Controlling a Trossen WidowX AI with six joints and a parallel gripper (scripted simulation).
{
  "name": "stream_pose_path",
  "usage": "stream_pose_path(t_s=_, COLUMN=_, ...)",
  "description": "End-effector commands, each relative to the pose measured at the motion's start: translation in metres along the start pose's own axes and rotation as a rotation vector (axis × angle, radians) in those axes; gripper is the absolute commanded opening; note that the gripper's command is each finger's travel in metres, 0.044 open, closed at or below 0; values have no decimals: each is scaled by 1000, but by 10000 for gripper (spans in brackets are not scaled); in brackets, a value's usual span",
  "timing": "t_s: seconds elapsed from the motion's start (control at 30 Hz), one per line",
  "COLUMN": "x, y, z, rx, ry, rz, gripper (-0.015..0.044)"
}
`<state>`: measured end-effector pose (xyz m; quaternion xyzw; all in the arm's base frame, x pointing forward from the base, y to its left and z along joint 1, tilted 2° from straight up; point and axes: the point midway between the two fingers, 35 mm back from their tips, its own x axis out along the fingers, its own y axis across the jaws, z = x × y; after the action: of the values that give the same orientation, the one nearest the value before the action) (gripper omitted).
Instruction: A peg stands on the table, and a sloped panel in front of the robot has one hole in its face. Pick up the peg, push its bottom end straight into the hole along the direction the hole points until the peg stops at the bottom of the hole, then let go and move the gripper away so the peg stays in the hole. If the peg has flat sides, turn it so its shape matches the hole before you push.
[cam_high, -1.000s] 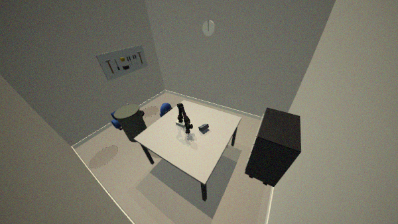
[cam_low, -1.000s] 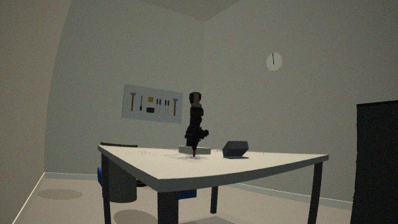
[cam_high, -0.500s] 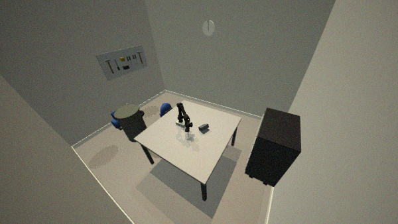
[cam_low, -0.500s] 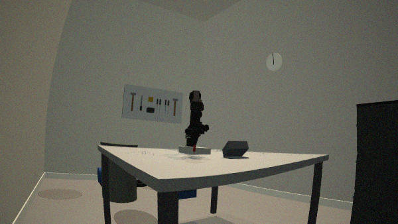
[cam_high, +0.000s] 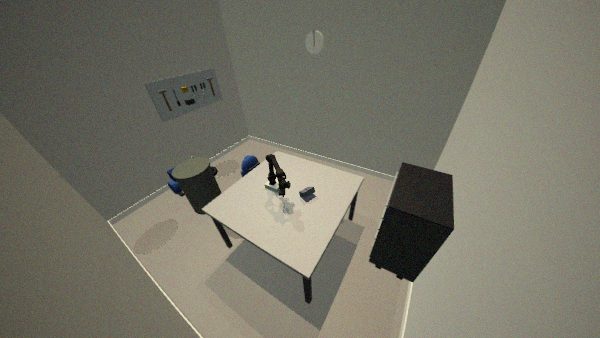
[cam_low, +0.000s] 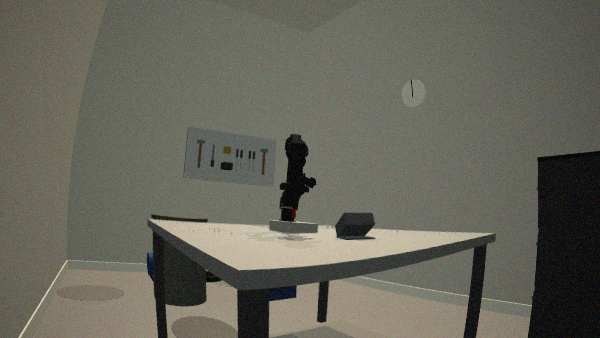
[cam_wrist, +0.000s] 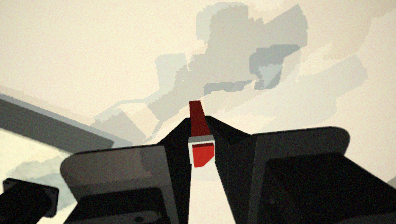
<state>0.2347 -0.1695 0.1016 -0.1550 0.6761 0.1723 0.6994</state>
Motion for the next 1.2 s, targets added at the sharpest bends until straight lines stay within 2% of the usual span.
stream_pose_path(t_s=0.0, x=-4, y=0, z=3, rx=16, ry=3, rz=-14, gripper=0)
stream_pose_path(t_s=1.17, x=-12, y=14, z=43, rx=178, ry=0, rz=-119, gripper=0)
